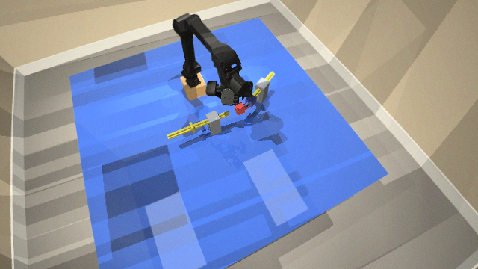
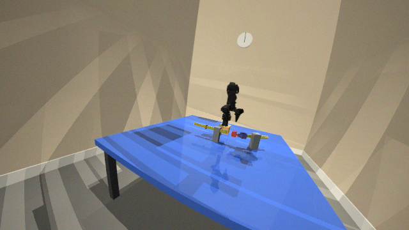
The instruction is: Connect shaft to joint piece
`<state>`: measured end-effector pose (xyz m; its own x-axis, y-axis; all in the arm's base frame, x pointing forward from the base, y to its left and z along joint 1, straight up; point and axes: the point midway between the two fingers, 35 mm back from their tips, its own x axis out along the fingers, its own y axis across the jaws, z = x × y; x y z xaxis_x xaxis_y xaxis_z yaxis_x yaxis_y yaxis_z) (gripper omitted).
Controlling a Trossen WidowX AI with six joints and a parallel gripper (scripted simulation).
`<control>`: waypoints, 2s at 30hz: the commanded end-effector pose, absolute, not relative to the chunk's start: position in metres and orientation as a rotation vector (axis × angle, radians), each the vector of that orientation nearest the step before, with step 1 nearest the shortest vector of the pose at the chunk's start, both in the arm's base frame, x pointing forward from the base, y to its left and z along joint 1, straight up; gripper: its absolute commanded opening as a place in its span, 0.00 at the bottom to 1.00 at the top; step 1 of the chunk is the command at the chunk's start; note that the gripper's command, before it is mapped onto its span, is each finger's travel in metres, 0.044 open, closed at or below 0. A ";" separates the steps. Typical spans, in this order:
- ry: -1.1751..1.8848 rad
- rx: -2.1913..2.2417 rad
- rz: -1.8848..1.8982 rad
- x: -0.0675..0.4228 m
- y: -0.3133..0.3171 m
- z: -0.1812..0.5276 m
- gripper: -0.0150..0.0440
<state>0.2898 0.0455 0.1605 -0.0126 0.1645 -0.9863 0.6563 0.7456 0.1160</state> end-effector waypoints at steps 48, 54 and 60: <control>1.410 1.422 -0.774 0.282 -0.058 0.125 1.00; 1.406 1.227 -0.672 0.282 -0.086 0.125 1.00; 1.407 1.023 -0.579 0.279 -0.115 0.125 1.00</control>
<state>0.2801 -0.1031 0.1241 0.1337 0.2641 -0.9552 0.8798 0.4120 0.2370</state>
